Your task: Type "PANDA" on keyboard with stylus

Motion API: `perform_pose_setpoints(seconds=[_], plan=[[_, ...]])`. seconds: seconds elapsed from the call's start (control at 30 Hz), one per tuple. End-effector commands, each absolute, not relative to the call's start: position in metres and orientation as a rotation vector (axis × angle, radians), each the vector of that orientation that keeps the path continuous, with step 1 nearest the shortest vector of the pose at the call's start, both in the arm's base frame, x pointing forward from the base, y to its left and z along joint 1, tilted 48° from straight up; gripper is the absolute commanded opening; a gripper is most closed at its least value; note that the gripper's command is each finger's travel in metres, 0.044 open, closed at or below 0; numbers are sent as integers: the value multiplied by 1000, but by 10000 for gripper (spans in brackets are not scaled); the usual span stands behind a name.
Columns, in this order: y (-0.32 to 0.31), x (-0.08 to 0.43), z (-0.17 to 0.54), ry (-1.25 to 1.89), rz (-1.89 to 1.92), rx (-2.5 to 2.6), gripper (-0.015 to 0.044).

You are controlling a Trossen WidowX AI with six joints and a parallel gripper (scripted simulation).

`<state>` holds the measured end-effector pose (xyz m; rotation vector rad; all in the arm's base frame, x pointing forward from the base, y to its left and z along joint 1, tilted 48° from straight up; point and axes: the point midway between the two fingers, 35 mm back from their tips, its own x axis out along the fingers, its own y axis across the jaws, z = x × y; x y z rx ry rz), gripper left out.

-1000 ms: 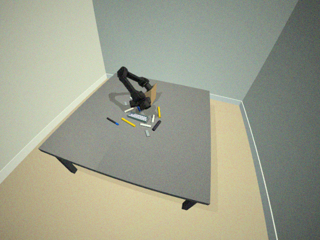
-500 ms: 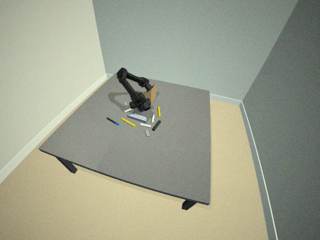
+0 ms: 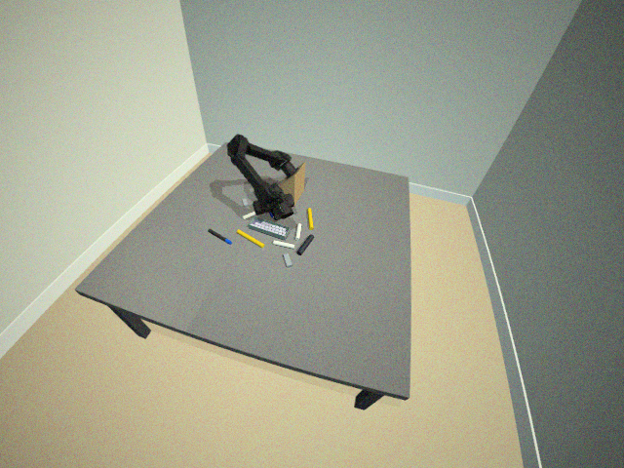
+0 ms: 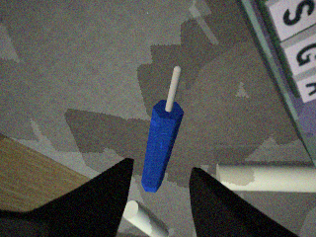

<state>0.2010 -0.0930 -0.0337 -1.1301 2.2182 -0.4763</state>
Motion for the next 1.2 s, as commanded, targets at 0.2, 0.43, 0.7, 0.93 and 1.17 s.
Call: perform_pose_setpoints(seconds=[0.2, 0.43, 0.7, 0.93, 1.17], plan=[[-100, 199, -41, 2219, -473, -1138, 150], [-105, 199, -45, 2219, -473, -1139, 150], [-111, 198, -51, 2220, -473, -1139, 150], [-116, 198, -55, 2220, -474, -1139, 150], [-115, 198, -54, 2220, -477, -1131, 12]])
